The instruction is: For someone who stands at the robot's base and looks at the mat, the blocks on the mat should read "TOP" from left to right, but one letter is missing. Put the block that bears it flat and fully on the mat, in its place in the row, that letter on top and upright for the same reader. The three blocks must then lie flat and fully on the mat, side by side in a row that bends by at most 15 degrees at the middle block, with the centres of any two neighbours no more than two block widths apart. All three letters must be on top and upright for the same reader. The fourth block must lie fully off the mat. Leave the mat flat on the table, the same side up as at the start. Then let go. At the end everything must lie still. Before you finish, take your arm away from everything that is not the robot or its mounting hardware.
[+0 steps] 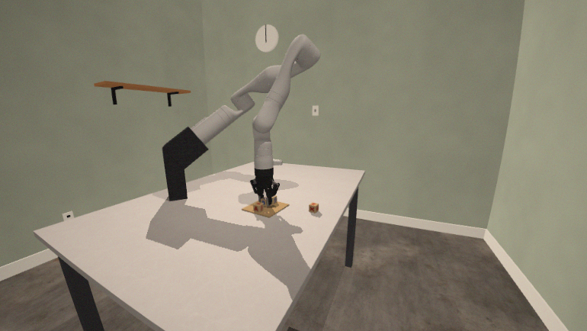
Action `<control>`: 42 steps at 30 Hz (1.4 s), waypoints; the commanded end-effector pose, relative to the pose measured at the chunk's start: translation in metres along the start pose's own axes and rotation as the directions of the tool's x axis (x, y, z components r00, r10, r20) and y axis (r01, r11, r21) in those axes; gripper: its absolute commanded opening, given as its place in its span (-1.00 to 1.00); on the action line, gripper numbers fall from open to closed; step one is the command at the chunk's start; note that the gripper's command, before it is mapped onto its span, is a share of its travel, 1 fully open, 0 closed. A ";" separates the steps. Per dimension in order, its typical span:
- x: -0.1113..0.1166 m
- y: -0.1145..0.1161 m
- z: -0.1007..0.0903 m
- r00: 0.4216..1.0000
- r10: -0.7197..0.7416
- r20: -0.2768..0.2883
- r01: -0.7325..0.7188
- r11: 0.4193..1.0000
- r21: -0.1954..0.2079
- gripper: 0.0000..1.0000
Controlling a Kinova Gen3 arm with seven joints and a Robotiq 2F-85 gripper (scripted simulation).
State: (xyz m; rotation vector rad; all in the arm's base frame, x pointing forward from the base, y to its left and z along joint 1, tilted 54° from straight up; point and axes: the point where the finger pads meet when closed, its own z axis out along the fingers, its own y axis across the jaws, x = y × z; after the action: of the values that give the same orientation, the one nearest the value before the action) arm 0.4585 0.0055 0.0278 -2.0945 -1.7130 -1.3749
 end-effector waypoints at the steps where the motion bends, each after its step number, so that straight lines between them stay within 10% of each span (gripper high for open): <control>1: -0.003 0.002 0.000 1.000 -0.006 0.005 0.006 1.000 -0.004 -0.47; 42: -0.008 0.006 0.000 1.000 -0.014 0.005 0.014 1.000 -0.004 -0.47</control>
State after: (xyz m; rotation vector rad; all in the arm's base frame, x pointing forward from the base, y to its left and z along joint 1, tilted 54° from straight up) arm 0.4638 0.0015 0.0269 -2.0824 -1.7379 -1.3867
